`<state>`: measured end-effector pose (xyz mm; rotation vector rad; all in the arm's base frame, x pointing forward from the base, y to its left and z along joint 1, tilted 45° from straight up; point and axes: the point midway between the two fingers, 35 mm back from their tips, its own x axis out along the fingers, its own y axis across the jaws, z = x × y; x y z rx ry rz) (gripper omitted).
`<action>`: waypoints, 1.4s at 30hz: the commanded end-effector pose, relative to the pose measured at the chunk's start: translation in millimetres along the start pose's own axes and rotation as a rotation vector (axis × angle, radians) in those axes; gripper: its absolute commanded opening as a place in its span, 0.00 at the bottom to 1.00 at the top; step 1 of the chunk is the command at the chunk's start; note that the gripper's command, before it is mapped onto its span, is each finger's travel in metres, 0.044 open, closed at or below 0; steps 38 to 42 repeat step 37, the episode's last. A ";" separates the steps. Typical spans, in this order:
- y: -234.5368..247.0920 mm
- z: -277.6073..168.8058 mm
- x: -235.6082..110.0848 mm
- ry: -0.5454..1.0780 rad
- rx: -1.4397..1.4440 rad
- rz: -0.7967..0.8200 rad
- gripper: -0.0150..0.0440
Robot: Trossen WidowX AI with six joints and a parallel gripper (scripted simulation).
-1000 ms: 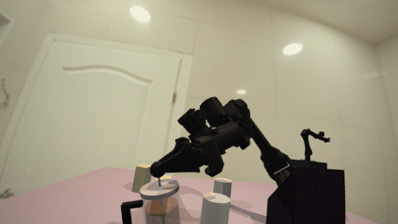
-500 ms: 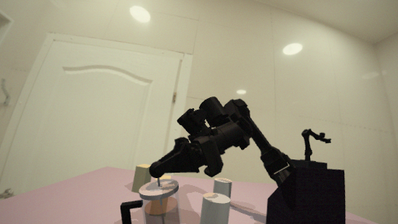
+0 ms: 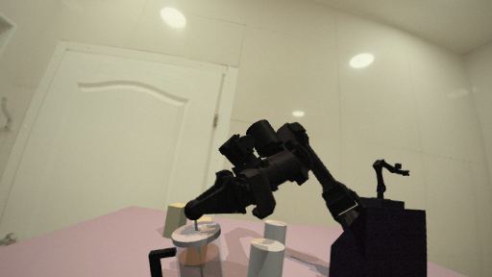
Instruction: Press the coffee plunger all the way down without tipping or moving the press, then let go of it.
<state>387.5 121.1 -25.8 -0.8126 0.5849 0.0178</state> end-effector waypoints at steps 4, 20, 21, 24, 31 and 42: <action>0.0 -0.1 0.0 0.000 0.000 0.000 0.73; -2.3 25.8 -43.2 0.014 0.002 0.007 1.00; -3.6 30.9 -54.6 0.016 0.000 0.006 1.00; -7.6 39.8 -82.4 0.018 -0.006 0.001 1.00; -7.0 38.8 -83.5 0.018 -0.006 0.001 1.00; -7.0 38.8 -83.5 0.018 -0.006 0.001 1.00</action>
